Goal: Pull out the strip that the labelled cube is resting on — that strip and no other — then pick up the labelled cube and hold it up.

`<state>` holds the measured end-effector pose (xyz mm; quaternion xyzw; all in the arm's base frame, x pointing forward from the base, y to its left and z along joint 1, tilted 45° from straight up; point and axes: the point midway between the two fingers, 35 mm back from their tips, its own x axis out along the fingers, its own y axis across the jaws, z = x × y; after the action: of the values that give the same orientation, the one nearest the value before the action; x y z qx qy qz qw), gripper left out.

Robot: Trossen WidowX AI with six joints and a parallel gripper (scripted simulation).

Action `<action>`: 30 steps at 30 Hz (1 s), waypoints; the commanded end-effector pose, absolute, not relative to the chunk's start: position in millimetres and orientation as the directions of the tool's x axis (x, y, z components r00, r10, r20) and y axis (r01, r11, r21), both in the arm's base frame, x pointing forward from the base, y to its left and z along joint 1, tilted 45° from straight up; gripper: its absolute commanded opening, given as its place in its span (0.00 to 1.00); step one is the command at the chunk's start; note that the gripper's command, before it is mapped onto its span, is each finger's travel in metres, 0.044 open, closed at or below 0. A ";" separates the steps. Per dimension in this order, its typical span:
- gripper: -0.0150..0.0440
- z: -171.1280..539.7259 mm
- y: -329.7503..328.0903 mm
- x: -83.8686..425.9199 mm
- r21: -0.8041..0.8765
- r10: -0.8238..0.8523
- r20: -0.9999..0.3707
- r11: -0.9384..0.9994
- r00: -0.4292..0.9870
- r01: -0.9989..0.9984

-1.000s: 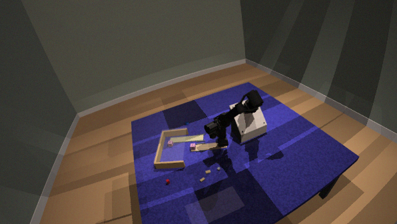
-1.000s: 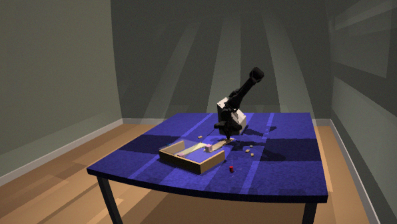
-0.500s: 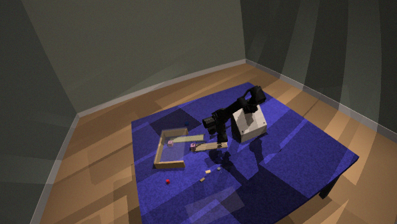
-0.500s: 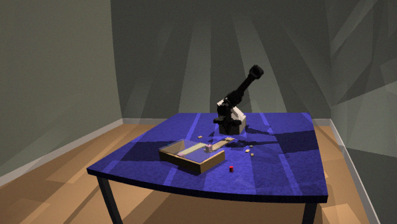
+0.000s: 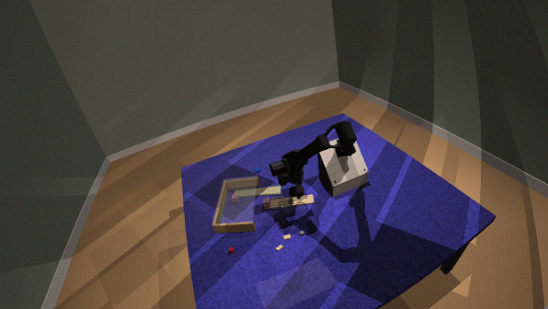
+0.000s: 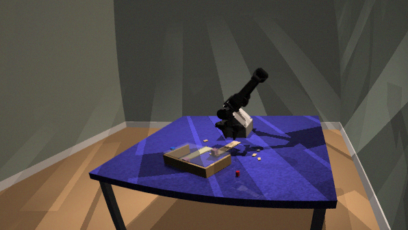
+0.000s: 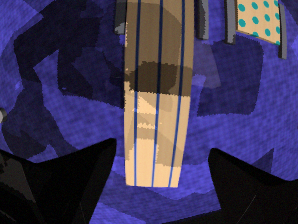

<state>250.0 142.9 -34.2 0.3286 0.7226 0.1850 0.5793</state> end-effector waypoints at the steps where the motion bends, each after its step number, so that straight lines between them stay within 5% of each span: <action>1: 0.97 -34.6 140.9 265.8 0.654 0.693 -0.713 0.711 -0.104 0.258; 30: 1.00 -44.4 131.6 352.9 0.655 0.693 -0.714 0.711 -0.100 0.255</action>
<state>340.2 134.4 -45.7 0.3293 0.7213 0.1865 0.5802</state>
